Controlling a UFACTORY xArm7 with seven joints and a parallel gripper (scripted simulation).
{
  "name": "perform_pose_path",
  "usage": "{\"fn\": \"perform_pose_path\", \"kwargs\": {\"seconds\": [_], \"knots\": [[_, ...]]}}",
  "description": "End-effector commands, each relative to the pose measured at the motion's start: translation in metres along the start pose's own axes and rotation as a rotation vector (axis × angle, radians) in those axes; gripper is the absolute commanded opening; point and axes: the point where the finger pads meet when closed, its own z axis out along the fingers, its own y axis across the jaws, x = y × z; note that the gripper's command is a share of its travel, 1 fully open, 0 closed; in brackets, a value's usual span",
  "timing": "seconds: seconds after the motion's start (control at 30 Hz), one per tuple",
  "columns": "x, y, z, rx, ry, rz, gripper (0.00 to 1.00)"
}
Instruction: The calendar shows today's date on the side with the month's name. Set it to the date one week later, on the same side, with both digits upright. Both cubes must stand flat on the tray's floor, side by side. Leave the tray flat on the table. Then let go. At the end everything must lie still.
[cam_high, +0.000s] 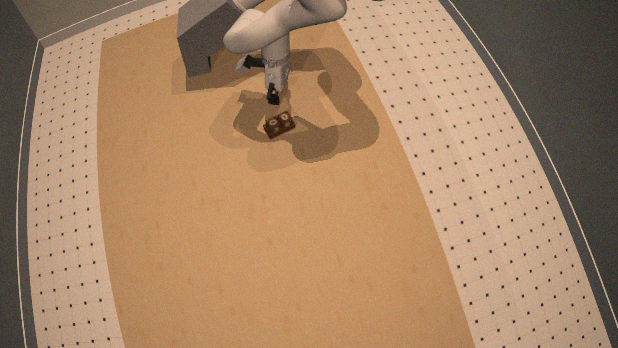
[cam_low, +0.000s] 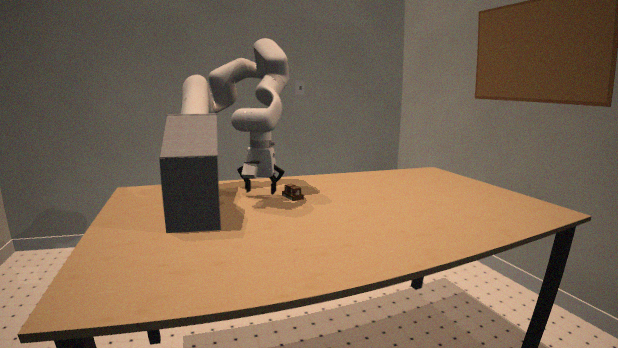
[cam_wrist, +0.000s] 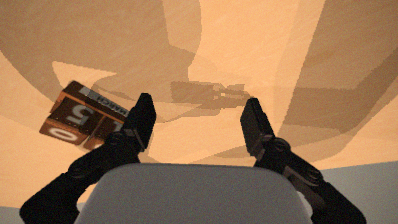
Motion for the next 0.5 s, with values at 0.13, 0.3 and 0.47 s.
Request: {"fn": "perform_pose_path", "kwargs": {"seconds": [0.13,0.3,0.47], "knots": [[0.000,-0.001,-0.016,0.003,0.000,0.001,1.00],[0.000,-0.001,-0.030,0.003,0.000,0.001,1.00],[0.000,-0.001,-0.039,0.003,0.001,0.001,1.00]]}}
